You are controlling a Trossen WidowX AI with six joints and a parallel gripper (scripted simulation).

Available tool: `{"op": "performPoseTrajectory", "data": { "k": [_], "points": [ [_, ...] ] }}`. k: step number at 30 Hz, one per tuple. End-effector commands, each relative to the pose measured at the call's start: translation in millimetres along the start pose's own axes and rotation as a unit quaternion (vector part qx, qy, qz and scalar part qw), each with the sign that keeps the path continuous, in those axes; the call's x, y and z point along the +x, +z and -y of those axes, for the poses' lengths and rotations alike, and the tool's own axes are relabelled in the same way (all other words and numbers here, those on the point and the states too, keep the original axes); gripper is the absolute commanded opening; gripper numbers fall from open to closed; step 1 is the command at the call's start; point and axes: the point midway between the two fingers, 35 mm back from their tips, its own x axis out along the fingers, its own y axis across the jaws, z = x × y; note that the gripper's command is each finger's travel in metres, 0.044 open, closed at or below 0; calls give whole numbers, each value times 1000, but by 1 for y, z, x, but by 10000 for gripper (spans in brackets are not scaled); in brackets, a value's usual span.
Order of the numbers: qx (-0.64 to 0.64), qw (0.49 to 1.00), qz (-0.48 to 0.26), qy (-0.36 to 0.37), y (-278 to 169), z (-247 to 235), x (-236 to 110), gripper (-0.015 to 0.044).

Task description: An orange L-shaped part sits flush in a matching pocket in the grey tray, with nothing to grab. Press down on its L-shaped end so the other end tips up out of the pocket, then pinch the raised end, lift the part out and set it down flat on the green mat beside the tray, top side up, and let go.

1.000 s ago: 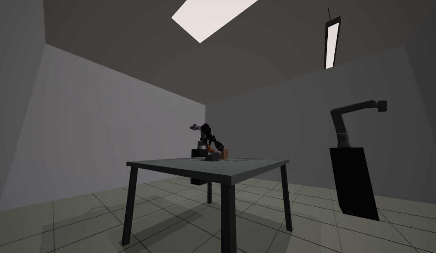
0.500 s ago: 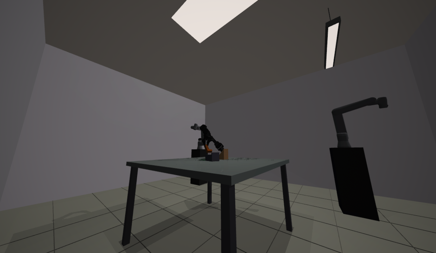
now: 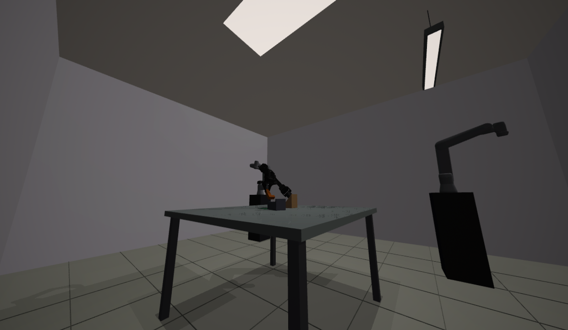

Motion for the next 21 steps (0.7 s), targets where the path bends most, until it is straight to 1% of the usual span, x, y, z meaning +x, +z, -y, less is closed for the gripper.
{"op": "performPoseTrajectory", "data": {
  "k": [1,21],
  "points": [
    [0,1000,0,-2,-1,0,4,0],
    [2,1000,-4,0,-1,1,35,0]
  ]
}}
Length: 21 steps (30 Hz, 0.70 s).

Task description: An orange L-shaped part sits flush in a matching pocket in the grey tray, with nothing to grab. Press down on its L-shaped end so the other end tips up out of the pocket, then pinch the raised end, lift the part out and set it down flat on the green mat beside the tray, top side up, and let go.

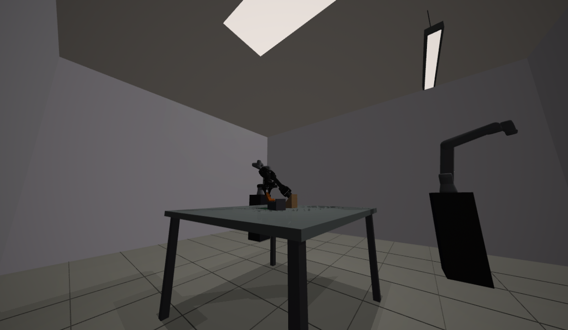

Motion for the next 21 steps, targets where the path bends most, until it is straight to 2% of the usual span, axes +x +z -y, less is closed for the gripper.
{"op": "performPoseTrajectory", "data": {
  "k": [1,21],
  "points": [
    [0,1000,0,-3,-1,0,5,0],
    [1,1000,-1,-3,-1,1,36,0]
  ]
}}
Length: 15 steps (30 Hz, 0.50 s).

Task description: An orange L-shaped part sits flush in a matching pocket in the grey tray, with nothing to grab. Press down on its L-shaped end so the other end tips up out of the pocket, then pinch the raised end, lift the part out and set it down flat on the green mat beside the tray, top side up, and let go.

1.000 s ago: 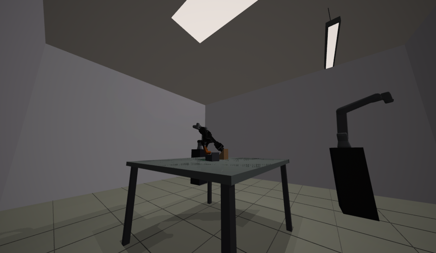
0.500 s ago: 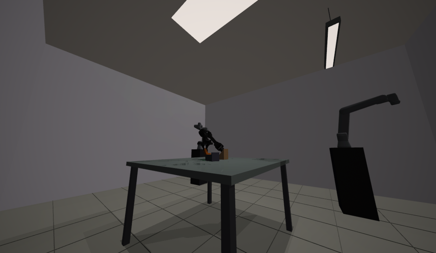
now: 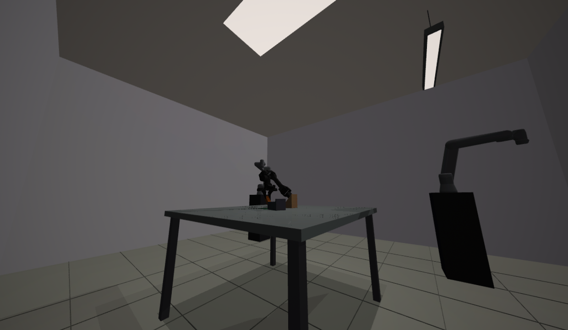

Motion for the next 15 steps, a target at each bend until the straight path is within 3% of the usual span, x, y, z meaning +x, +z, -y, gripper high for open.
{"op": "performPoseTrajectory", "data": {
  "k": [1,15],
  "points": [
    [0,1000,0,-3,-1,0,5,0],
    [1,1000,-1,-1,-1,0,15,0]
  ]
}}
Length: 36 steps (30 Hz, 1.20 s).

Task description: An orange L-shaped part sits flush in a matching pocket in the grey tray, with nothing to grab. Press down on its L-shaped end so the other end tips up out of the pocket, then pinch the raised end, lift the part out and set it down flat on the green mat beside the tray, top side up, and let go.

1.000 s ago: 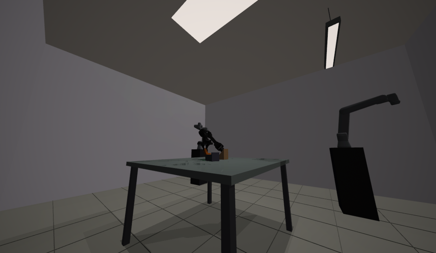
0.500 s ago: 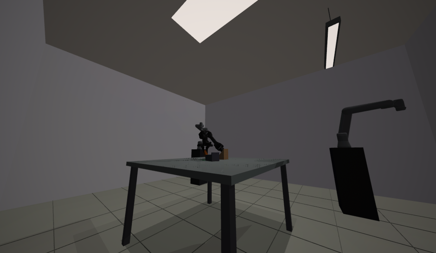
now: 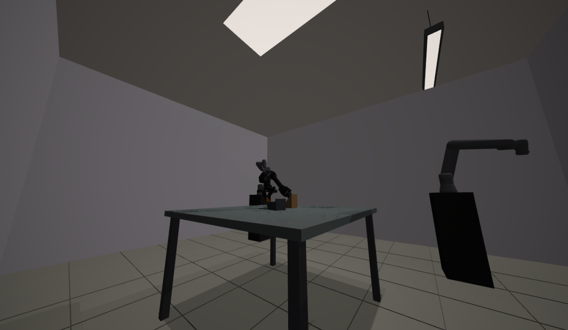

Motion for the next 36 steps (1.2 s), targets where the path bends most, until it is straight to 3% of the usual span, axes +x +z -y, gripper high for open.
{"op": "performPoseTrajectory", "data": {
  "k": [1,10,15,20,36],
  "points": [
    [0,1000,0,0,0,0,0,26],
    [0,1000,1,-1,0,0,-2,263],
    [-9,1000,15,-11,3,3,-42,394],
    [-18,999,24,-22,-1,-1,-89,400],
    [-16,999,27,-27,0,1,-84,400]
  ]
}}
